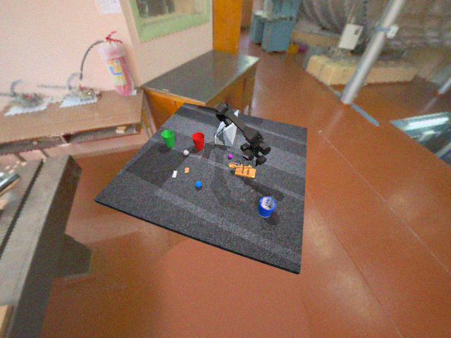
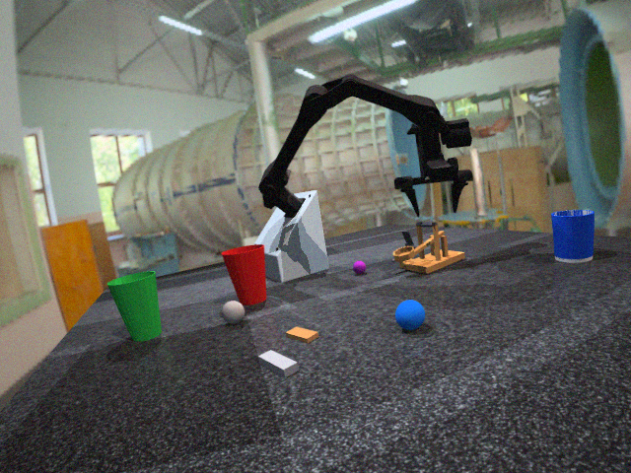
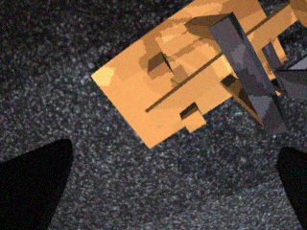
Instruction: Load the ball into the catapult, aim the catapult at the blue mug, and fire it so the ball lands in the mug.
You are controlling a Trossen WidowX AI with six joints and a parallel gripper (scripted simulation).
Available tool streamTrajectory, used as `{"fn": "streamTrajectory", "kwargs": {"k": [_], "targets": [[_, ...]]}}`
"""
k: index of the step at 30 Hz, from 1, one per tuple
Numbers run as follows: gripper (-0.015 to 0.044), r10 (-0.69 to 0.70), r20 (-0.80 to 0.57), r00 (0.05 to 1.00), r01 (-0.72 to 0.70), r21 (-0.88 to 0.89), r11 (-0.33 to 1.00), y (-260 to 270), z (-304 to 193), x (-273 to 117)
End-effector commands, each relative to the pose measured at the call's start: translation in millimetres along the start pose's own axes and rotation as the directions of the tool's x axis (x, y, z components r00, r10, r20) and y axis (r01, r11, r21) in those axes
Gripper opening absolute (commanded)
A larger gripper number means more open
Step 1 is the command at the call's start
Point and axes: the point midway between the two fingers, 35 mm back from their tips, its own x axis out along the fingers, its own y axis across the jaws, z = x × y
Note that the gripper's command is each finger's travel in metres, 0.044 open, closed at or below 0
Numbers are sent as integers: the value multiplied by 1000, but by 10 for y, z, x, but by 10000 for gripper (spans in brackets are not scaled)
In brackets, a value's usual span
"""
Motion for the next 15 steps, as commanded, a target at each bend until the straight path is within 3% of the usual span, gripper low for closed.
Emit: {"fn": "streamTrajectory", "kwargs": {"k": [1, 15], "targets": [[440, 1, 4, 1000, -1, -123, 992, 1, 9, -16], [440, 5, 6, 1000, -1, -570, 821, 4, 11, -39]]}}
